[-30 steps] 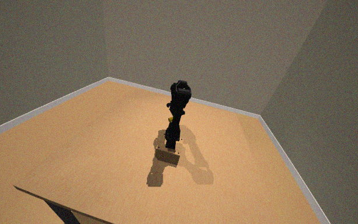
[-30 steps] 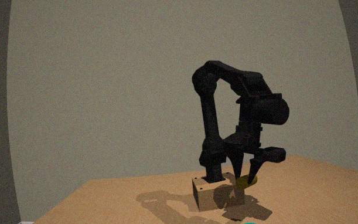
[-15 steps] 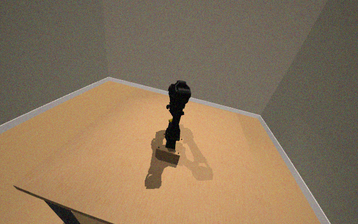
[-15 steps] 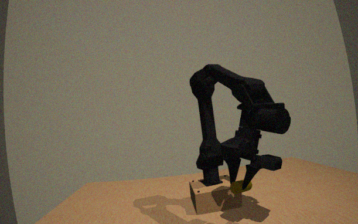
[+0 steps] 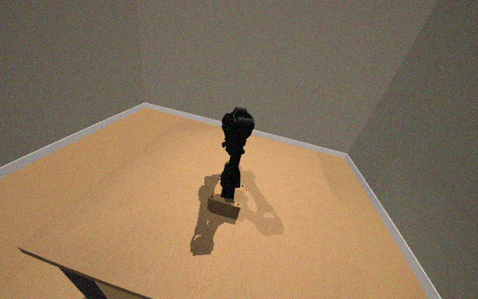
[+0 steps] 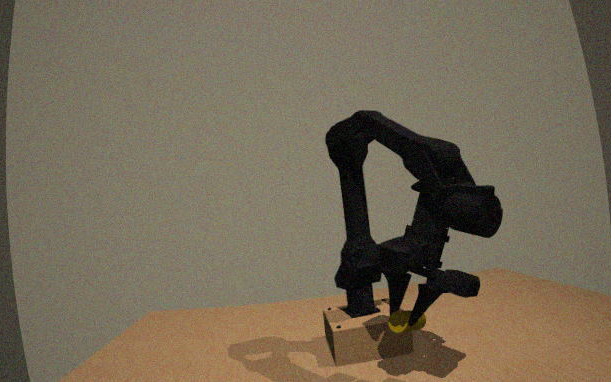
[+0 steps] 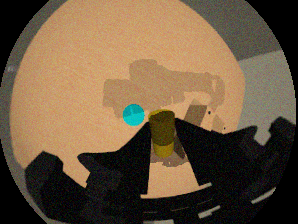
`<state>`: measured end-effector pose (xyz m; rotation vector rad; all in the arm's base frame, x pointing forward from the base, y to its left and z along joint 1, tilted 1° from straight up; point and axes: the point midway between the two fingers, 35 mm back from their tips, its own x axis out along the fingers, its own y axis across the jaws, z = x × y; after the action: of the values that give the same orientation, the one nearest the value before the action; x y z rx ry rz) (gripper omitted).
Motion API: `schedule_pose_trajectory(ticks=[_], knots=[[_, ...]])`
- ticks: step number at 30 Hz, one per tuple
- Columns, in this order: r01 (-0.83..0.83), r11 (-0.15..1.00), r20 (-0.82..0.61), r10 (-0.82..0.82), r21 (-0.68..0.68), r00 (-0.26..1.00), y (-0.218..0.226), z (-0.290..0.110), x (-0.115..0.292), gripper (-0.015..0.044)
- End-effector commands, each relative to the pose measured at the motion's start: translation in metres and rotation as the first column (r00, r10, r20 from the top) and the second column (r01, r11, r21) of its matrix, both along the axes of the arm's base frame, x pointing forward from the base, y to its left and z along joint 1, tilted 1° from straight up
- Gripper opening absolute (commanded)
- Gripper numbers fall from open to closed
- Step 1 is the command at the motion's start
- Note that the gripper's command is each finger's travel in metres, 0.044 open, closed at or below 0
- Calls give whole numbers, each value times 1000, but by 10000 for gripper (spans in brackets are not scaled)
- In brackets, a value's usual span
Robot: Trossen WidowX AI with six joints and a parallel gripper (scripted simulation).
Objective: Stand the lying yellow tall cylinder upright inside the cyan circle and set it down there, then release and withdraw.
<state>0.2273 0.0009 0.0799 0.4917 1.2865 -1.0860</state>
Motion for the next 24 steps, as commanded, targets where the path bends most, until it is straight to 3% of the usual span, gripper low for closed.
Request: schedule_pose_trajectory(ticks=[1,24], knots=[[5,1000,-4,-5,-27,1000,-1,-2,-2,105],[24,984,20,-20,-179,1000,-4,-6,-9,105]])
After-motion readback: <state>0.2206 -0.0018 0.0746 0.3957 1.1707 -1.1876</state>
